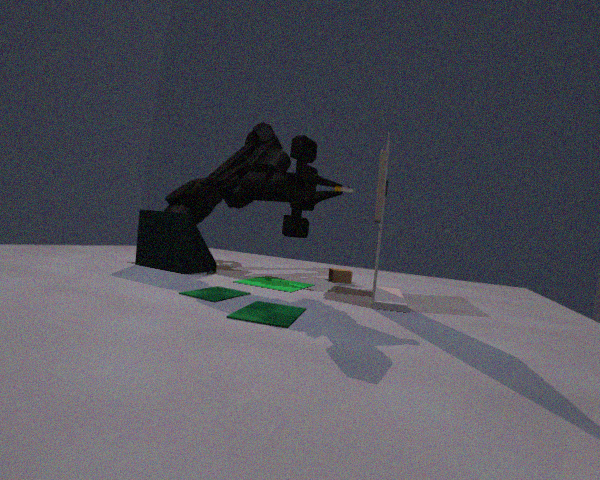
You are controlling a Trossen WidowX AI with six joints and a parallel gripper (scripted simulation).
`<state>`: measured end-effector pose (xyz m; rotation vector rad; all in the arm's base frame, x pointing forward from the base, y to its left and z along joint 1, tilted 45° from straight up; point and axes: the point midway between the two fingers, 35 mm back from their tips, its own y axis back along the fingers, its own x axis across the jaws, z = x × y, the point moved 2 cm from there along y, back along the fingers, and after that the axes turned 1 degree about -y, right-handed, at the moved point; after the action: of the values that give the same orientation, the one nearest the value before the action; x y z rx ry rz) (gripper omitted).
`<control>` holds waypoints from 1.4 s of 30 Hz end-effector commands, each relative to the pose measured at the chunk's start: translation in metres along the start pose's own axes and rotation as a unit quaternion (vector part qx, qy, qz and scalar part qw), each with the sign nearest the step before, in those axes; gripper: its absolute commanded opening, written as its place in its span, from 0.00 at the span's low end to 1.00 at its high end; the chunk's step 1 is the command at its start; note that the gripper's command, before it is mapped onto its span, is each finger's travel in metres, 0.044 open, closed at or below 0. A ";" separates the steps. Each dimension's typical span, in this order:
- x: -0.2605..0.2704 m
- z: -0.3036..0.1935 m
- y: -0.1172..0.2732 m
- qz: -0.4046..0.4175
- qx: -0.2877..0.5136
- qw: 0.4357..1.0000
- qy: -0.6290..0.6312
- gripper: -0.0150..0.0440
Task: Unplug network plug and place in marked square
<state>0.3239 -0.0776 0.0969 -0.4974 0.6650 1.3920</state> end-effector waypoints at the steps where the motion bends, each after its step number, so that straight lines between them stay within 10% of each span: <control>1: -0.001 0.000 0.003 0.000 -0.001 1.000 0.003 0.25; 42: -0.060 -0.003 0.030 -0.004 -0.004 1.000 0.004 0.25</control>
<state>0.2952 -0.1151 0.1304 -0.4967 0.6625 1.3912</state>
